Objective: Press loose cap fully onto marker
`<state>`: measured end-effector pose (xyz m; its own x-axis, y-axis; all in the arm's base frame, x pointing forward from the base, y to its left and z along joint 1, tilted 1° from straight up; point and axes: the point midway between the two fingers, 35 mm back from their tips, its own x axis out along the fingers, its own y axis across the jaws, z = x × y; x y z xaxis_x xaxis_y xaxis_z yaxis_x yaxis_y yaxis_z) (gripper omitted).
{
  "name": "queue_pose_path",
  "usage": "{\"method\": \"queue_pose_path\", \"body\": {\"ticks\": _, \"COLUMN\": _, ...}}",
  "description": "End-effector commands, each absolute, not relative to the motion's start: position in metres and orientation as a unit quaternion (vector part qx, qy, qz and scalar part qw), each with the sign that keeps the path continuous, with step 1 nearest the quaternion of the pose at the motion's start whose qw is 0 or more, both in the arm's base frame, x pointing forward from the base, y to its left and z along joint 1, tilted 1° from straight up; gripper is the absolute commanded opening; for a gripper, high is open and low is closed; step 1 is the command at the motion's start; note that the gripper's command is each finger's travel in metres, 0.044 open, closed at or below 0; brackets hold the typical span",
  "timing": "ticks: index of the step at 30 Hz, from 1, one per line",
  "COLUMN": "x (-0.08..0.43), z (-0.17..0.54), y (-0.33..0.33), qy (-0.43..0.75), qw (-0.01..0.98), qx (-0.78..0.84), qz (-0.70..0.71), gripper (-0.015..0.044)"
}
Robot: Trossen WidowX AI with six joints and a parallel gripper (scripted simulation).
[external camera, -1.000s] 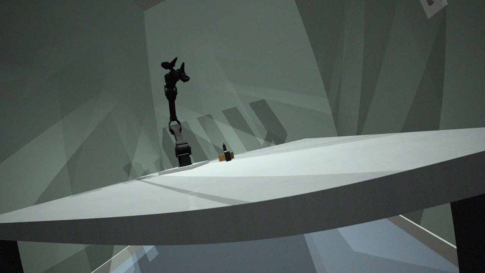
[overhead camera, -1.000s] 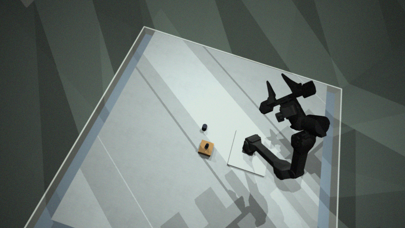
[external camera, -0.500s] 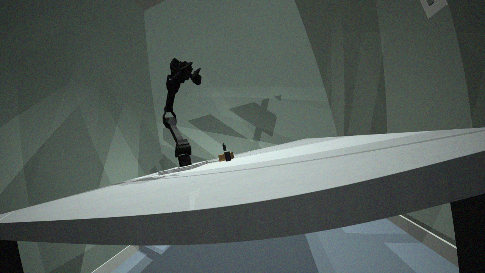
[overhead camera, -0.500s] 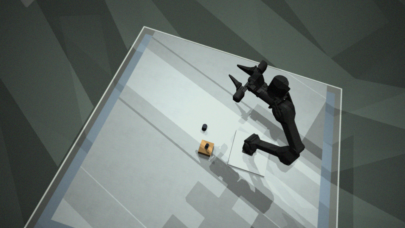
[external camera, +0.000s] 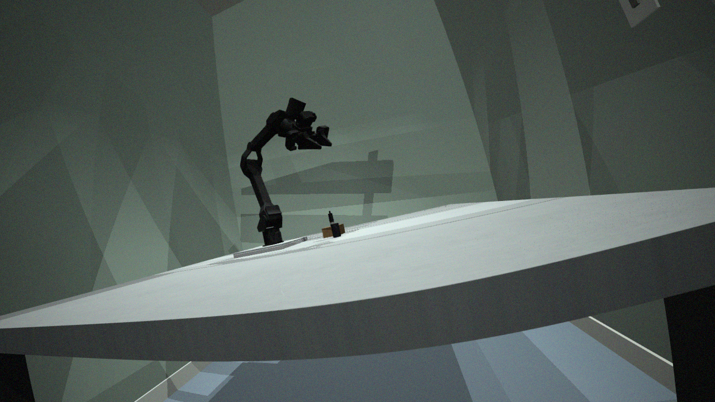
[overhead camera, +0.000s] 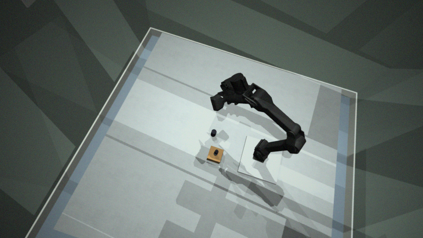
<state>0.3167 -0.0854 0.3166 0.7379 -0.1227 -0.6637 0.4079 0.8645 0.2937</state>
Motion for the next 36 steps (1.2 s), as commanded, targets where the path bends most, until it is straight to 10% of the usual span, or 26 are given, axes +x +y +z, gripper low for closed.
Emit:
{"method": "queue_pose_path", "body": {"ticks": 1, "x": 0.325, "z": 0.244, "y": -0.065, "qy": 0.434, "qw": 0.809, "qx": 0.335, "qz": -0.213, "gripper": 0.0245}}
{"method": "queue_pose_path", "body": {"ticks": 13, "x": 0.296, "z": 0.137, "y": -0.022, "qy": 0.555, "qw": 0.568, "qx": 0.437, "qz": -0.421, "gripper": 0.0245}}
{"method": "queue_pose_path", "body": {"ticks": 36, "x": 0.293, "z": 0.098, "y": -0.022, "qy": 0.556, "qw": 0.566, "qx": 0.438, "qz": -0.424, "gripper": 0.0245}}
